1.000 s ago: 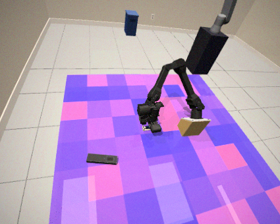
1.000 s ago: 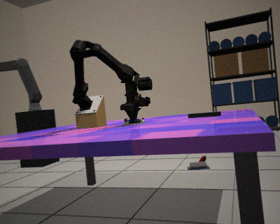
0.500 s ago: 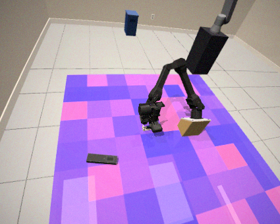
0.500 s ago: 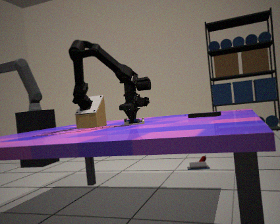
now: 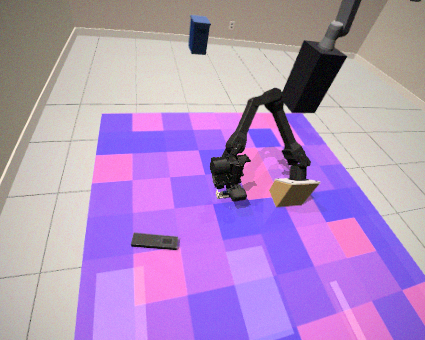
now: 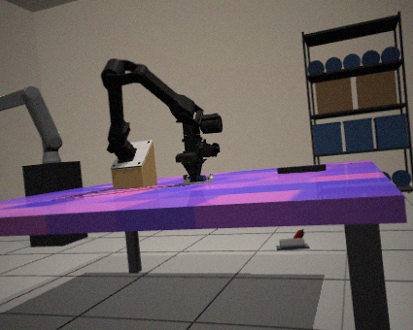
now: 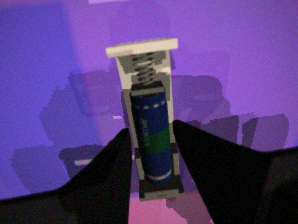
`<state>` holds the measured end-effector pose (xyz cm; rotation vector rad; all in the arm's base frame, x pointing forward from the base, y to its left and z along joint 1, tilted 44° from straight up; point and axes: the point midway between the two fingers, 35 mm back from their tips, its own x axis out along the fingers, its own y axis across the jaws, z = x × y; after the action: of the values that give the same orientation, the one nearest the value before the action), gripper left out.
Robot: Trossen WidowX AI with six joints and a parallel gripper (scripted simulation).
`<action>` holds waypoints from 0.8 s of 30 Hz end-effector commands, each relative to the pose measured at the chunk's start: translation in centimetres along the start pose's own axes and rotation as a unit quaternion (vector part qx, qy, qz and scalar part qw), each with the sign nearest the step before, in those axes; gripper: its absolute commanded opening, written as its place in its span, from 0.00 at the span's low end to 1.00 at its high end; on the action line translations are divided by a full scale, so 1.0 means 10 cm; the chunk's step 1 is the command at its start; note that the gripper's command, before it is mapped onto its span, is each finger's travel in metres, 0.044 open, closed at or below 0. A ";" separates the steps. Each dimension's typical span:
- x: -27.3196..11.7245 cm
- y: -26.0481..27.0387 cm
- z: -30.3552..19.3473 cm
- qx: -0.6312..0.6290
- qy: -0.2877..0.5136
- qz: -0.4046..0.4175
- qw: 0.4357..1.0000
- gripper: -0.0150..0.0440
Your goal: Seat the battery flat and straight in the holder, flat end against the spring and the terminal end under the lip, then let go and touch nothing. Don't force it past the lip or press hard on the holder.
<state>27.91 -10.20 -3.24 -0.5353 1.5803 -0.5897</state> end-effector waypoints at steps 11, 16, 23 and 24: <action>-0.15 0.01 0.00 0.001 0.000 0.001 1.000 0.54; -0.25 0.03 -0.01 -0.003 0.002 0.000 1.000 0.67; -0.86 0.06 -0.04 0.001 0.000 0.002 1.000 0.98; -0.87 0.08 -0.05 0.001 0.000 0.002 1.000 1.00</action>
<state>28.18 -5.20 1.33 -0.5460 1.5910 -0.5837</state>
